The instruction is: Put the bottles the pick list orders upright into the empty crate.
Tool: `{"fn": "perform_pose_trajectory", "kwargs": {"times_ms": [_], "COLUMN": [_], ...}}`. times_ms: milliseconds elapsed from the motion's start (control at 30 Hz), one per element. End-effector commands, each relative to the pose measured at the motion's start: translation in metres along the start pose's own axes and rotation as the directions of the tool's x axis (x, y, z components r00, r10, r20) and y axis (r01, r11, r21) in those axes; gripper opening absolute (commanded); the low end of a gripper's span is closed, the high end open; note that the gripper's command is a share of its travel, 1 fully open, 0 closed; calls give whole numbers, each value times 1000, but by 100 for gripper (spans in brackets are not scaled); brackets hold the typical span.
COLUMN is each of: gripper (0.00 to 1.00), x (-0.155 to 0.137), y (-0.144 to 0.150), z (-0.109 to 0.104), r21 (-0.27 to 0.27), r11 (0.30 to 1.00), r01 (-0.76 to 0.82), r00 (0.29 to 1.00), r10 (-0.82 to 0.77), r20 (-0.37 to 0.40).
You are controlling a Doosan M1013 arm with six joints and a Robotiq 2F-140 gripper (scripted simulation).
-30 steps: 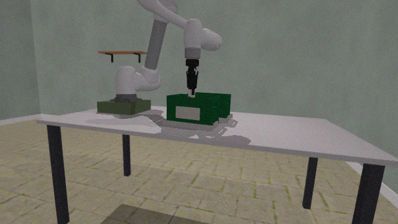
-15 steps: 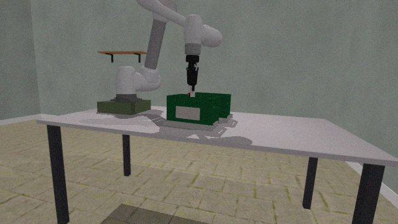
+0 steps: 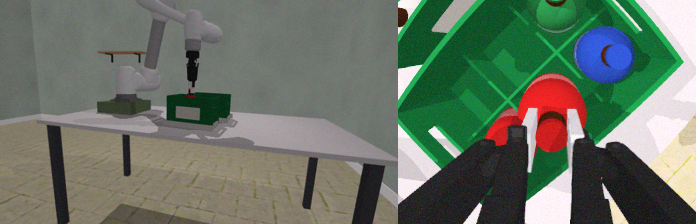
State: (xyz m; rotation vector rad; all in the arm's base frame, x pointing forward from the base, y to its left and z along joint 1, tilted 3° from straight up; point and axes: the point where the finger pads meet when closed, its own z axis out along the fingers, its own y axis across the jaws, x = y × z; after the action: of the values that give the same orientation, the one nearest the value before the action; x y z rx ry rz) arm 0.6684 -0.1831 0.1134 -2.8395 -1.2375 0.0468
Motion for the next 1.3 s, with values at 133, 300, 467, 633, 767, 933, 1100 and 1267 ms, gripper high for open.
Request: {"fn": "perform_pose_trajectory", "kwargs": {"times_ms": [133,300,467,633,767,933,1100,1267], "gripper": [0,0,0,0,0,0,0,0], "x": [-2,-2,-2,-2,-2,-2,-2,-2], "y": [2,2,2,2,2,2,2,2], "z": [-16,-24,-31,-37,-44,-52,-57,-66], "r21": [-5,-5,-5,-5,-5,-5,-5,-5], "r11": [1000,1000,1000,1000,1000,1000,1000,1000], "r01": [4,4,4,4,4,4,4,4], "r00": [1000,1000,1000,1000,1000,1000,1000,1000], "r10": [-4,-4,-4,-4,-4,-4,-4,-4], "r20": [2,2,2,2,2,2,2,2]}}
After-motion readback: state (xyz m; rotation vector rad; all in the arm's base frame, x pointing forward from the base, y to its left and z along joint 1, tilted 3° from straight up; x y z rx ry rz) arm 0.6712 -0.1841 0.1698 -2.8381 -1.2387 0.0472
